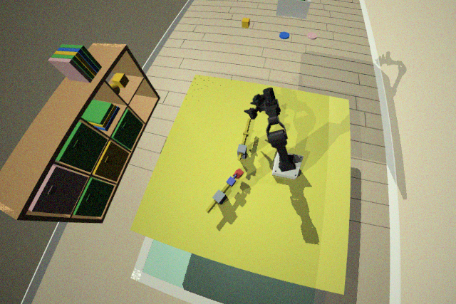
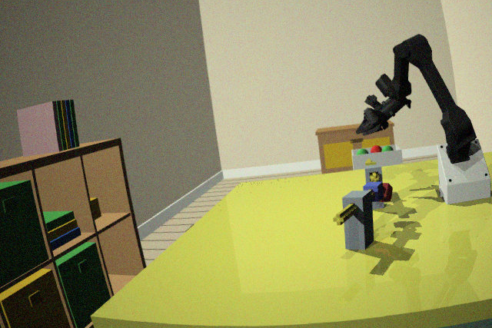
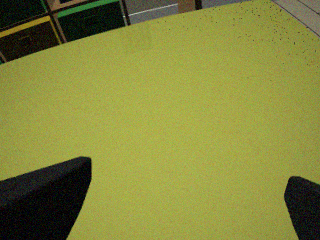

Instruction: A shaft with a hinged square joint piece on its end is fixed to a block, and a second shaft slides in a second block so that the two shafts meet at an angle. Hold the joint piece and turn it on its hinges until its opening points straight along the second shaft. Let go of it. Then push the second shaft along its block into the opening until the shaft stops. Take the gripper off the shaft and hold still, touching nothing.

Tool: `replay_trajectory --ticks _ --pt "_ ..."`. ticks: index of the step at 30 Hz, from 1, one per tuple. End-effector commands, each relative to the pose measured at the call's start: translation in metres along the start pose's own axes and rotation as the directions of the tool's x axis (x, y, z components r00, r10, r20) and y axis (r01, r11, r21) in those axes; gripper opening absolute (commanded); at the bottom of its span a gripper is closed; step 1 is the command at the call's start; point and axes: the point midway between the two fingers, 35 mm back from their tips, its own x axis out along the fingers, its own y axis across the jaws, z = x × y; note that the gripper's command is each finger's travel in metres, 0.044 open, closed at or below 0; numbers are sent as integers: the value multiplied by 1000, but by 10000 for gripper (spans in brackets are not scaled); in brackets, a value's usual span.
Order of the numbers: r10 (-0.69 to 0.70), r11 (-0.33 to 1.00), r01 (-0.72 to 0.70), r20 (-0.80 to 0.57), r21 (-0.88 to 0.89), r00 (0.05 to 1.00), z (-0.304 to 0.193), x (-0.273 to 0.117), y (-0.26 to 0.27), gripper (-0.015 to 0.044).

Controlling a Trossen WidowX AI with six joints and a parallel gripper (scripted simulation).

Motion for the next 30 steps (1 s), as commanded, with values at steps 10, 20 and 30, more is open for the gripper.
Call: replay_trajectory --ticks 10,20,30 --pt "-108 988 85 -182 -129 977 28 21 -19 440" --pt "-189 966 95 -402 -241 896 46 25 -23 440" --pt "-219 939 -11 -622 -344 752 53 13 -5 440"
